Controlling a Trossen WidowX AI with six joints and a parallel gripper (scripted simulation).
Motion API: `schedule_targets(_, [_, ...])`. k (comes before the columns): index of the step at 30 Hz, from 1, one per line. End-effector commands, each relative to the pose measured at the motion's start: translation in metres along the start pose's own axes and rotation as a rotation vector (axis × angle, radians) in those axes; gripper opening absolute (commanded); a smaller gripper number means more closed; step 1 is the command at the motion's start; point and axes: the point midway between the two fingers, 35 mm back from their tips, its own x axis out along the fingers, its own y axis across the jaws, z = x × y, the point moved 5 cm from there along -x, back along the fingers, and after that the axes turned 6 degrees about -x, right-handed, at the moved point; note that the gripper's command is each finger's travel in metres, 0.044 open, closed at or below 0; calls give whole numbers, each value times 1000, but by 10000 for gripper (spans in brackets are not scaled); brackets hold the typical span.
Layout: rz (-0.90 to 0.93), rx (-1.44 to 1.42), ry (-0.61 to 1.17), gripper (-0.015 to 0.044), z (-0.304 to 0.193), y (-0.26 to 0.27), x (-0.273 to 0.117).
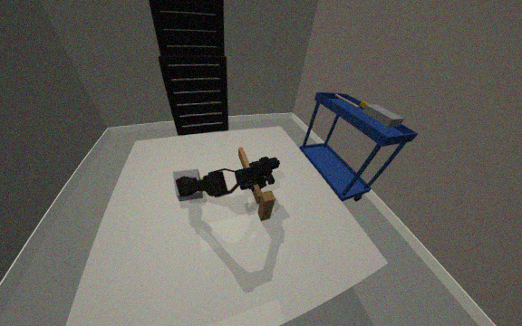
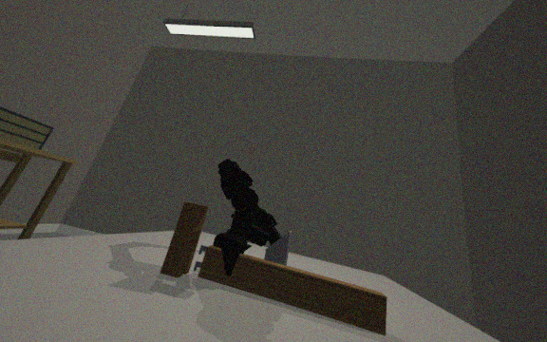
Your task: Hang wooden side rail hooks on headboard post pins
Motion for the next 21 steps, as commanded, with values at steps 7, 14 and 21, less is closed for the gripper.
schedule_targets(7, [-14,-4,-1,0,1,-2,-7])
schedule_targets(14, [-14,-4,-1,0,1,-2,-9])
schedule_targets(21, [-14,-4,-1,0,1,-2,-10])
